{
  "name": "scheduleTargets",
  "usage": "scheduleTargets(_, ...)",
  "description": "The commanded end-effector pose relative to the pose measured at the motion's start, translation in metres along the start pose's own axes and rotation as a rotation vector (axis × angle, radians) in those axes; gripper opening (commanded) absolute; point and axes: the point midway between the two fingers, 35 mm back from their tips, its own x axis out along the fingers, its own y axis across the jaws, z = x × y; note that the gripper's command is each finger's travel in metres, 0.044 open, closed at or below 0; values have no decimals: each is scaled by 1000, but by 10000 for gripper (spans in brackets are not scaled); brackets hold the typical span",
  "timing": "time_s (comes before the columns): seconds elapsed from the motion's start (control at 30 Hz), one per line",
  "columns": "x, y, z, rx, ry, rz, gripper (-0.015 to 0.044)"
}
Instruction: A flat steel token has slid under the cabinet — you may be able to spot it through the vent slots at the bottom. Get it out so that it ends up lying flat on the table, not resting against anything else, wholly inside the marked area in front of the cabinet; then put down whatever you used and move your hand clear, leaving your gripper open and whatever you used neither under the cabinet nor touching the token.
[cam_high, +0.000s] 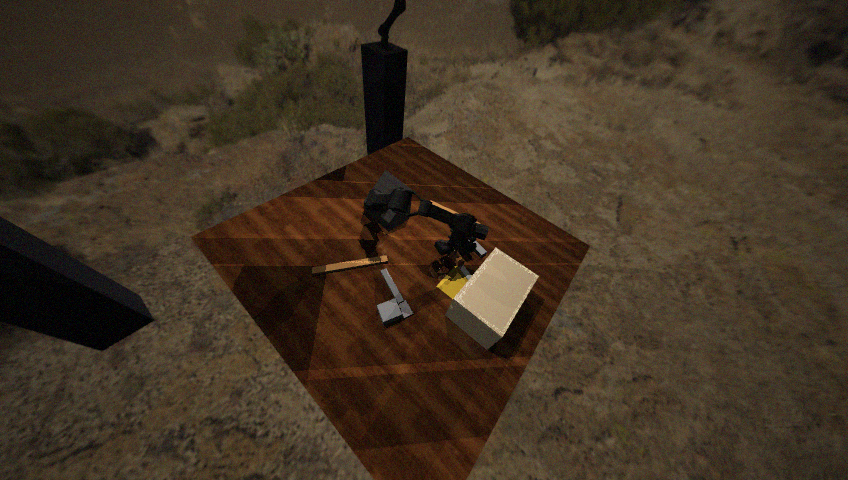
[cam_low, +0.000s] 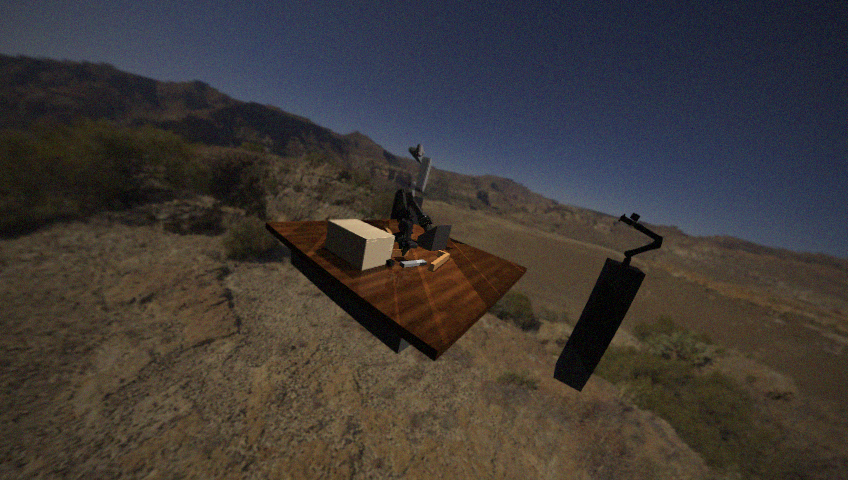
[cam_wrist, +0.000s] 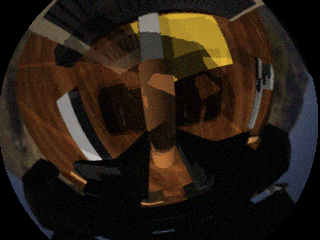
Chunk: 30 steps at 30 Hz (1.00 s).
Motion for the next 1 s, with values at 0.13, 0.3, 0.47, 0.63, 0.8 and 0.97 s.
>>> scheduleTargets(0.13,0,1,11,2,-1,3,0)
scheduleTargets(0.3,0,1,16,2,-1,3,0)
scheduleTargets(0.47,0,1,21,2,-1,3,0)
scheduleTargets(0.63,0,0,25,3,-1,2,0)
scheduleTargets(0.8,1,-3,25,3,-1,2,0)
scheduleTargets(0.97,1,-10,25,2,-1,2,0)
